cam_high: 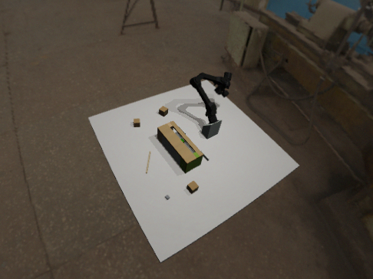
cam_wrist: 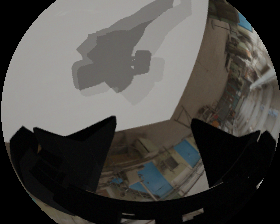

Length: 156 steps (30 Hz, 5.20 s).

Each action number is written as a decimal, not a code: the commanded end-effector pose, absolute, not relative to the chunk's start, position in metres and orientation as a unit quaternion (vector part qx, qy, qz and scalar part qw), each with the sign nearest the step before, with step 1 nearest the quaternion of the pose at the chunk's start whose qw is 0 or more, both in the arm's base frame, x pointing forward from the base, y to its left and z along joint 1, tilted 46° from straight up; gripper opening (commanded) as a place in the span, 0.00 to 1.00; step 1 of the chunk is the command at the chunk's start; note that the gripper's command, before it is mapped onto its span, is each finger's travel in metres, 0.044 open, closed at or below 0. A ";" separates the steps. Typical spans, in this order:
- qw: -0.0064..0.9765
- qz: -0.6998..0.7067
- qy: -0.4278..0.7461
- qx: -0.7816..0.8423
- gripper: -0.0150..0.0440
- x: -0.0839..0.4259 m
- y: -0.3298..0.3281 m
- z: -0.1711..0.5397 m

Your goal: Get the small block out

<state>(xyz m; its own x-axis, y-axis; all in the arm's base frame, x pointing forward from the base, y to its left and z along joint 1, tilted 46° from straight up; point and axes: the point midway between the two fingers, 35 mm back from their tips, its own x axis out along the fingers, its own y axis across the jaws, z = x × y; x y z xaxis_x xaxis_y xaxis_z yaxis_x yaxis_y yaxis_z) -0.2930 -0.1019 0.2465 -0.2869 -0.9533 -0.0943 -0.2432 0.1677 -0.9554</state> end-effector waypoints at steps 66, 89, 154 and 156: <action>-0.186 -0.231 -0.699 0.651 0.93 0.259 0.092 -0.002; -0.163 -0.143 -0.742 0.634 0.93 0.282 0.030 -0.005; -0.167 -0.140 -0.744 0.632 0.93 0.270 -0.033 -0.023; -0.167 -0.140 -0.744 0.632 0.93 0.270 -0.035 -0.021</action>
